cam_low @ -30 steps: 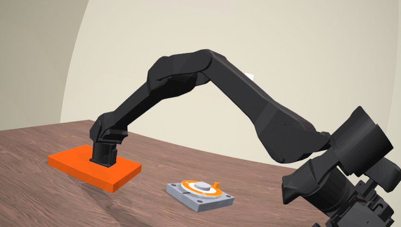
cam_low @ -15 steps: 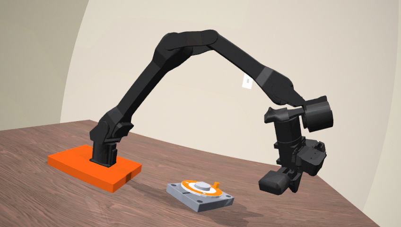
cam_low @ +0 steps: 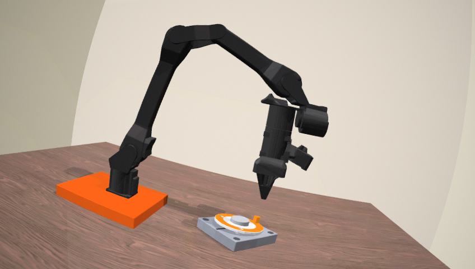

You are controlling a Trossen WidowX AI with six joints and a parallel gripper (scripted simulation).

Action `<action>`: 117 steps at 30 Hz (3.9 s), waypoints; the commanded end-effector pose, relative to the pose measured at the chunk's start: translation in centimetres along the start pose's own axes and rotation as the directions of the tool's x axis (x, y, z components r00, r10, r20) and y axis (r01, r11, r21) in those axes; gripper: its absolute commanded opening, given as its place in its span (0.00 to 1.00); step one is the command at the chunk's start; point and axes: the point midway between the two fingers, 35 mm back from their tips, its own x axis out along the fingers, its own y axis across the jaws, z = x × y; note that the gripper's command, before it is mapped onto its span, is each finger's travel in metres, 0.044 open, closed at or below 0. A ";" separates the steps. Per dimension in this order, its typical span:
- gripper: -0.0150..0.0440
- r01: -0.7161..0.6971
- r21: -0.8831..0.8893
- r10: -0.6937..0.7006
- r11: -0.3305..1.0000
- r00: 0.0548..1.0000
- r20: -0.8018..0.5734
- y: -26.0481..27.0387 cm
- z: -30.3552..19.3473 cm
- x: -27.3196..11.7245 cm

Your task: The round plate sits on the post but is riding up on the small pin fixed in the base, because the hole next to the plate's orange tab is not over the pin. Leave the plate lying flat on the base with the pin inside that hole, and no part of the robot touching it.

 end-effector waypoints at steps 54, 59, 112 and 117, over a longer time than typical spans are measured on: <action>0.25 0.034 -0.047 -0.035 0.998 0.999 -0.018 -3.0 1.1 4.6; 0.25 0.035 -0.047 -0.035 0.998 0.999 -0.018 -3.4 1.3 4.6; 0.25 0.039 -0.047 -0.040 0.998 0.999 -0.019 -8.2 0.5 4.3; 0.25 0.039 -0.047 -0.040 0.998 0.999 -0.019 -8.8 0.1 4.3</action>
